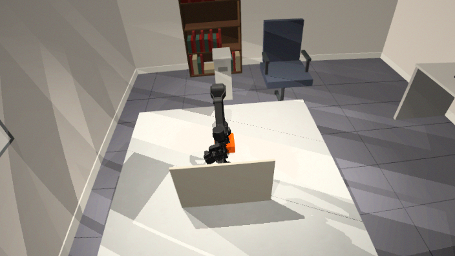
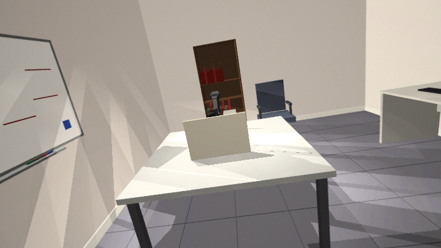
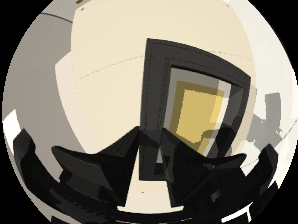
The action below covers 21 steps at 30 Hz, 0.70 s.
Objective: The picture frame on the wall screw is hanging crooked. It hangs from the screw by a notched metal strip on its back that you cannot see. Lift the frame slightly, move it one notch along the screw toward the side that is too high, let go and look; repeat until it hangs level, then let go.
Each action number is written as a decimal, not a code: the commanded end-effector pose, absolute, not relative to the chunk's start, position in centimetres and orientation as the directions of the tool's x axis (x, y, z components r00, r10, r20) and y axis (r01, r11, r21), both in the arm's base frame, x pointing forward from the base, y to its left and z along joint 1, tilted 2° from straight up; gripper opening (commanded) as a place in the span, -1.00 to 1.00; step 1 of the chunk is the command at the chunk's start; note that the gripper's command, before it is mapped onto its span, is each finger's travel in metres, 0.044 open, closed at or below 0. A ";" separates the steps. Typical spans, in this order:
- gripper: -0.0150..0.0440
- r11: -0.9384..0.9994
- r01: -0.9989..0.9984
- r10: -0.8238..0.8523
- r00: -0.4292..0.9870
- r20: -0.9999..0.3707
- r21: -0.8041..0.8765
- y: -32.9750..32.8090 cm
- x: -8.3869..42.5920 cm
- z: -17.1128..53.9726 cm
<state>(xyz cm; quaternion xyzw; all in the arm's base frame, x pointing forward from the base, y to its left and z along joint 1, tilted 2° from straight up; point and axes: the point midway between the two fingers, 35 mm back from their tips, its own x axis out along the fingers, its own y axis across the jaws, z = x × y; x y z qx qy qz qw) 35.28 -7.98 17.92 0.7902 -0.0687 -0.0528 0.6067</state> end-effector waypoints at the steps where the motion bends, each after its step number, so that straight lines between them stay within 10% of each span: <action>1: -0.49 -0.250 -0.049 -0.177 0.984 0.005 0.967 -8.0 35.3 17.9; 21: -0.49 -0.250 -0.049 -0.177 0.984 0.004 0.967 -7.8 35.3 17.2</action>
